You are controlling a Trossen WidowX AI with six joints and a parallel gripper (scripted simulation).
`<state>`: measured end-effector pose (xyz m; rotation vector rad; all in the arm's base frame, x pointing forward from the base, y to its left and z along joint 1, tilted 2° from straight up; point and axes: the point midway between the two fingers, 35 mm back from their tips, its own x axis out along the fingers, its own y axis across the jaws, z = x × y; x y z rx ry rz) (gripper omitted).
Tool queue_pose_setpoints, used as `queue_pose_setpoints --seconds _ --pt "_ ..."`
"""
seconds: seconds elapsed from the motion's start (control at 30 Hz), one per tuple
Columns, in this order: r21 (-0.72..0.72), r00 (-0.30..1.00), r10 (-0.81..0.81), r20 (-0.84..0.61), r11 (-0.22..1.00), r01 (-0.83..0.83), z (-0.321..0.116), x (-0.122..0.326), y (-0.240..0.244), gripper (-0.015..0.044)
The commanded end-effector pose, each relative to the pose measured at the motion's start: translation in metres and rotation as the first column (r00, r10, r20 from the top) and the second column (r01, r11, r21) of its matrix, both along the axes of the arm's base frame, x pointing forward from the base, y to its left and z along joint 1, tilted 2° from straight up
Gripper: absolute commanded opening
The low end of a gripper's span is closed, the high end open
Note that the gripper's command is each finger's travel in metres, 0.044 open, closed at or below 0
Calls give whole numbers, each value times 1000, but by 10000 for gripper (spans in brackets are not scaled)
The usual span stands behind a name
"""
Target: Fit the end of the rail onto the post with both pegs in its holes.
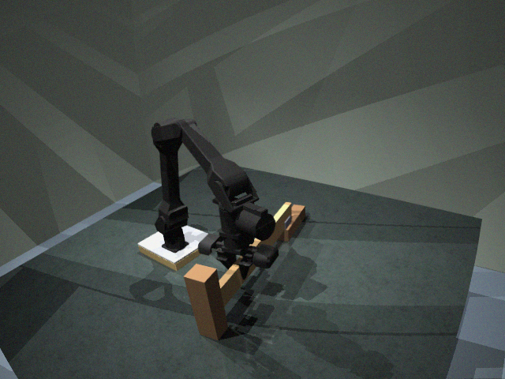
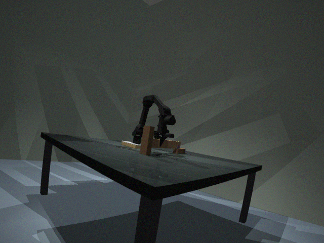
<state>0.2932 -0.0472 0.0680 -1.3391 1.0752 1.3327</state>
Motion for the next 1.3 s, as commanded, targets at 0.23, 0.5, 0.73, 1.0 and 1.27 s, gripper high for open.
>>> queue_pose_setpoints --seconds 0.23,0.5,0.73,1.0,1.27 --pt "-2 1000 3 8 1000 -3 2 3 -4 0" --pt "-2 1000 3 8 1000 -3 2 3 -6 0" --pt "-2 1000 3 8 1000 -3 2 4 -8 0" --pt "-2 1000 3 9 1000 -3 2 4 -10 0" --pt "-3 1000 3 9 1000 -3 2 4 -12 0"
